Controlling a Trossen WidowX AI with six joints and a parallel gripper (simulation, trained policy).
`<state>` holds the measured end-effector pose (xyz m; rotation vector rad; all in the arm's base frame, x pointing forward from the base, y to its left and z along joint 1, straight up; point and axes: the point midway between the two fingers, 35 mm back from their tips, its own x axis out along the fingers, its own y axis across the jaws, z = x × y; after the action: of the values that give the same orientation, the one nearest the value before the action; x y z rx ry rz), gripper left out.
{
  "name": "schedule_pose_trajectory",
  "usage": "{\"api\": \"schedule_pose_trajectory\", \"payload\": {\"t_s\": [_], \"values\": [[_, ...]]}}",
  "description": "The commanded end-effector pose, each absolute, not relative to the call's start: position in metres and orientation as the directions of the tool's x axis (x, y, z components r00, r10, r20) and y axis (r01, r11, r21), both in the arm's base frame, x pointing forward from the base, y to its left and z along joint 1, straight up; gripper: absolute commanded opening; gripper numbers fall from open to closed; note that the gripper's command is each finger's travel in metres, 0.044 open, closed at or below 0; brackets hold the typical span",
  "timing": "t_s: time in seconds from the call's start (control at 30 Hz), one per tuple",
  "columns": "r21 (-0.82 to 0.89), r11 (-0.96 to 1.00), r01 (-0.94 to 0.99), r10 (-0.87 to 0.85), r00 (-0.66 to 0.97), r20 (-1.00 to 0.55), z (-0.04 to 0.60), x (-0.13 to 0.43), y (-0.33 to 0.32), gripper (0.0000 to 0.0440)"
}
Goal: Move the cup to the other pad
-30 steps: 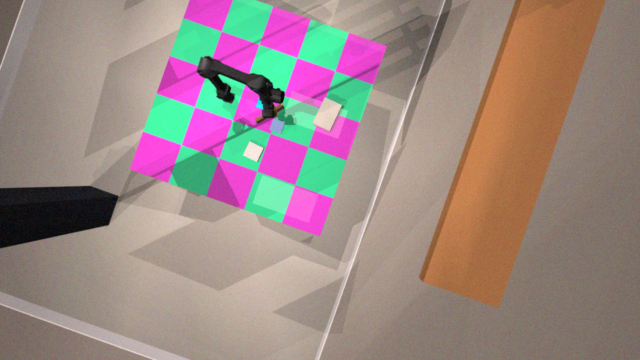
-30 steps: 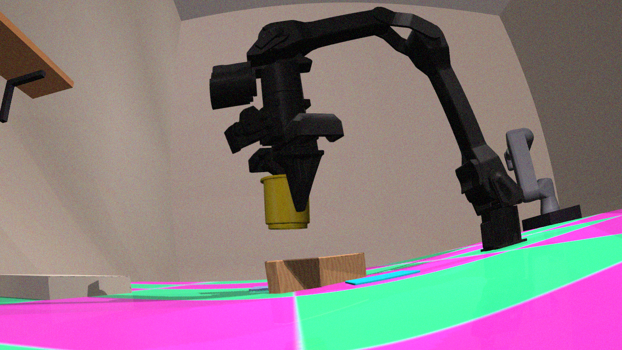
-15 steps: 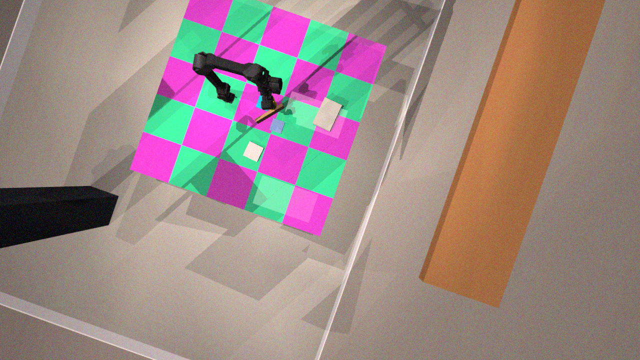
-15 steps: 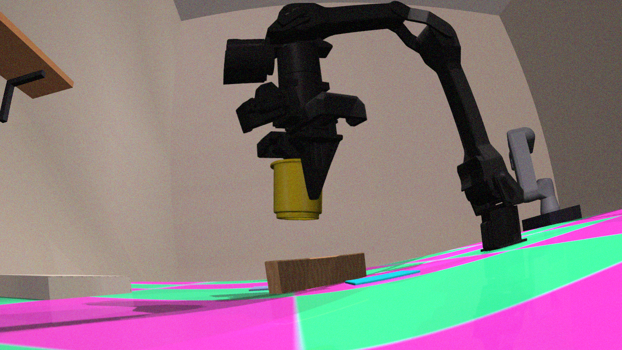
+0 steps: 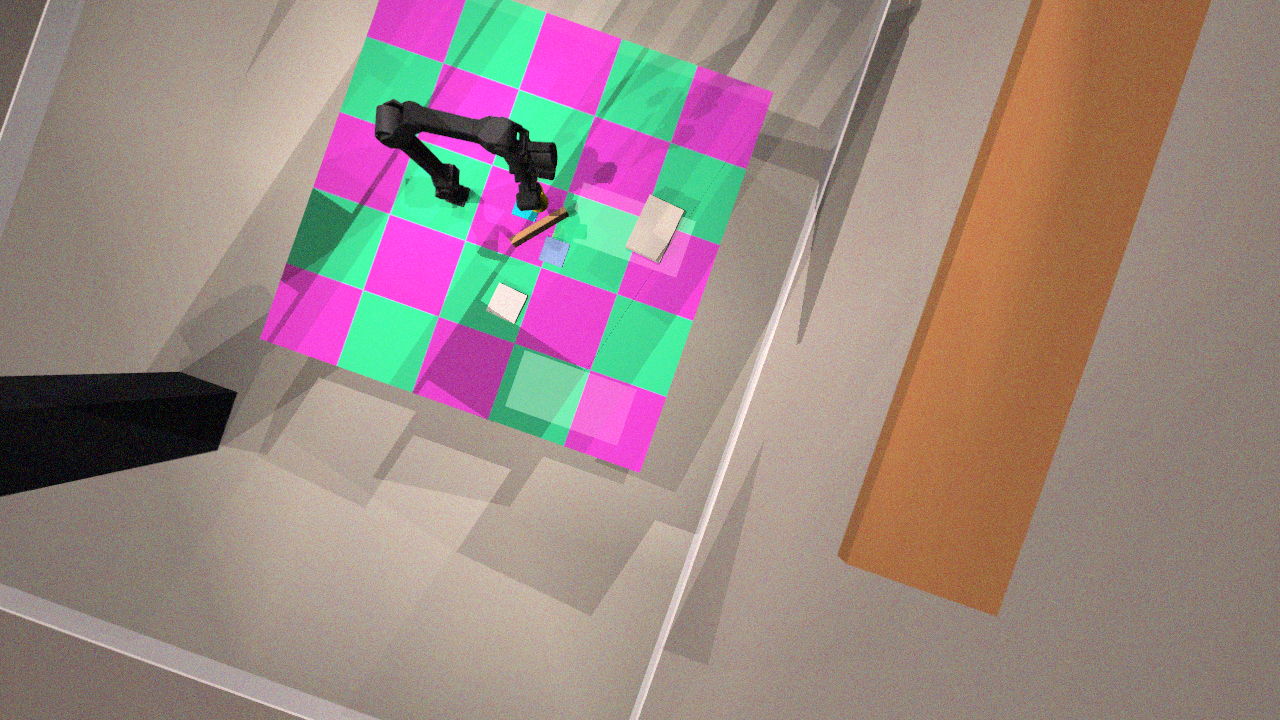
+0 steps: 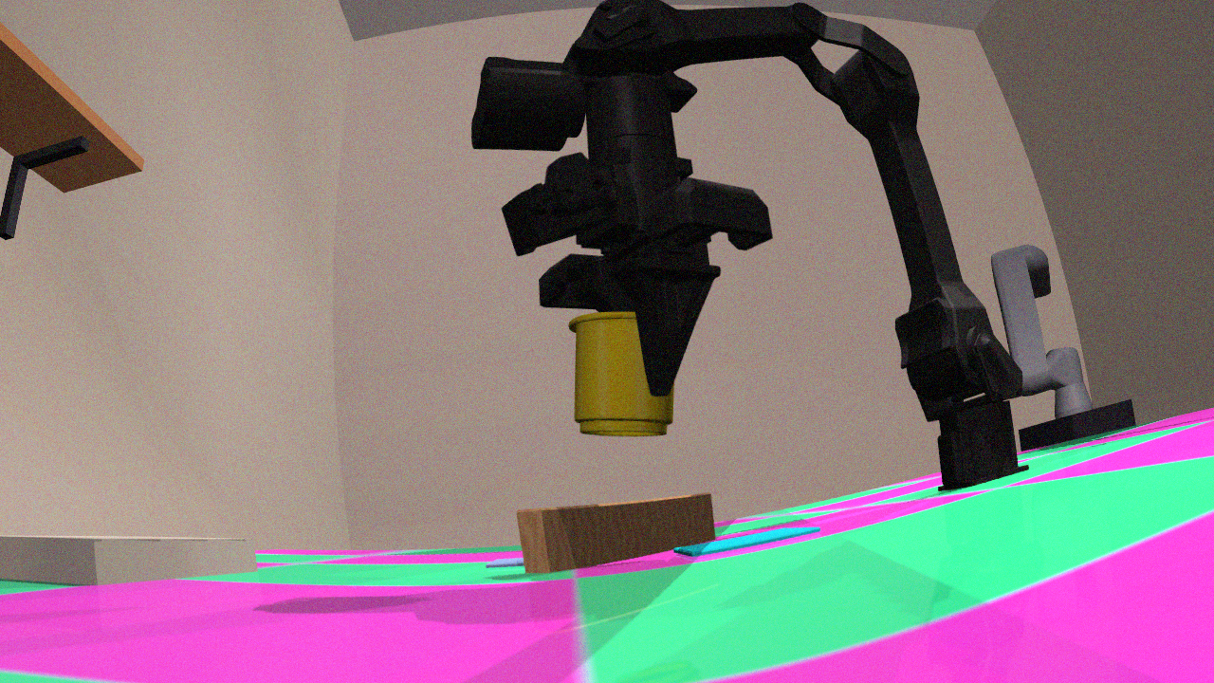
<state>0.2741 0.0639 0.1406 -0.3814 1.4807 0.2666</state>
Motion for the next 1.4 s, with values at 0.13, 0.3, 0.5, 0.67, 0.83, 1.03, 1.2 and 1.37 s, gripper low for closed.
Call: {"api": "schedule_pose_trajectory", "payload": {"t_s": [0.13, 0.3, 0.5, 0.67, 0.83, 1.03, 1.2, 1.37], "values": [[-0.092, 0.920, -0.382, -0.065, 0.084, -0.994, 0.127, 0.261, 0.065, 0.0000], [-0.093, 0.925, -0.370, -0.065, 0.088, -0.994, 0.117, 0.254, 0.065, 0.0000], [-0.093, 0.930, -0.356, -0.064, 0.093, -0.994, 0.104, 0.245, 0.065, 0.0001], [-0.093, 0.934, -0.345, -0.064, 0.095, -0.993, 0.093, 0.238, 0.064, 0.0000], [-0.093, 0.937, -0.337, -0.066, 0.093, -0.993, 0.082, 0.229, 0.064, 0.0003], [-0.097, 0.941, -0.325, -0.073, 0.084, -0.994, 0.070, 0.218, 0.062, 0.0022], [-0.097, 0.944, -0.316, -0.067, 0.104, -0.992, 0.064, 0.218, 0.060, 0.0037], [-0.091, 0.948, -0.304, -0.055, 0.127, -0.990, 0.063, 0.219, 0.059, 0.0068]]}}
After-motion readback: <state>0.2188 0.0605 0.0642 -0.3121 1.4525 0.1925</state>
